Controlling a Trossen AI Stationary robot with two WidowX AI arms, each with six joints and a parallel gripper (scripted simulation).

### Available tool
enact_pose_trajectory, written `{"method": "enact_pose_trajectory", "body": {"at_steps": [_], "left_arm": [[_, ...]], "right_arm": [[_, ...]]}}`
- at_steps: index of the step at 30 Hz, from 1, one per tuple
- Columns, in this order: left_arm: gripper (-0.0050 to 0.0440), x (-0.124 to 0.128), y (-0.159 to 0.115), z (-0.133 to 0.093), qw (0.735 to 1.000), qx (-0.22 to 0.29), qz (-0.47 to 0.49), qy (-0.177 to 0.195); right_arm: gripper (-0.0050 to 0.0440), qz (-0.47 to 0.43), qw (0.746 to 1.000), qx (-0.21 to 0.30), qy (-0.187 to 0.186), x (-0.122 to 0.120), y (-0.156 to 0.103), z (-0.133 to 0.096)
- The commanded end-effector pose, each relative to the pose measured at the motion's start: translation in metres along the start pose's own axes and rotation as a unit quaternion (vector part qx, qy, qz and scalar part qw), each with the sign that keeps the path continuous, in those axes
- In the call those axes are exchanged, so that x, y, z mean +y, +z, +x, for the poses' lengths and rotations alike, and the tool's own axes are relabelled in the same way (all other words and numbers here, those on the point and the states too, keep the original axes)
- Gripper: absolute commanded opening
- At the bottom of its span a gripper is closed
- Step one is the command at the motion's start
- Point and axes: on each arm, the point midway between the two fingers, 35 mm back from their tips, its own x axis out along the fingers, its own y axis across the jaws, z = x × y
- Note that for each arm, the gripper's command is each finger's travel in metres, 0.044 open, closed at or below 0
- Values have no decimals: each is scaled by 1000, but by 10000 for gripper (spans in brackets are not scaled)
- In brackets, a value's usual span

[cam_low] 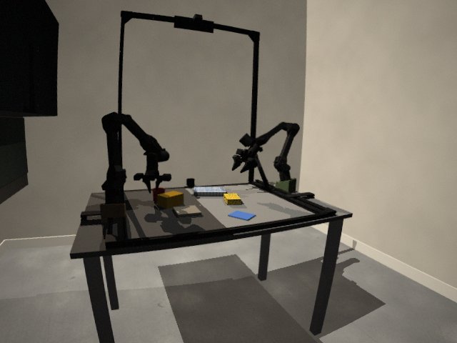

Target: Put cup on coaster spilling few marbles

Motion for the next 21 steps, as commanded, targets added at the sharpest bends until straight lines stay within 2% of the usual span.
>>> {"method": "enact_pose_trajectory", "body": {"at_steps": [1,5,6,21], "left_arm": [[400,0,0,0,1000,0,0,0],[400,0,0,0,1000,0,0,0],[400,0,0,0,1000,0,0,0],[400,0,0,0,1000,0,0,0]], "right_arm": [[135,1,1000,-4,1,0,2,5],[135,1,1000,-4,1,0,2,5],[111,0,1000,-2,-1,0,1,3],[18,0,1000,-2,-1,0,1,3]]}}
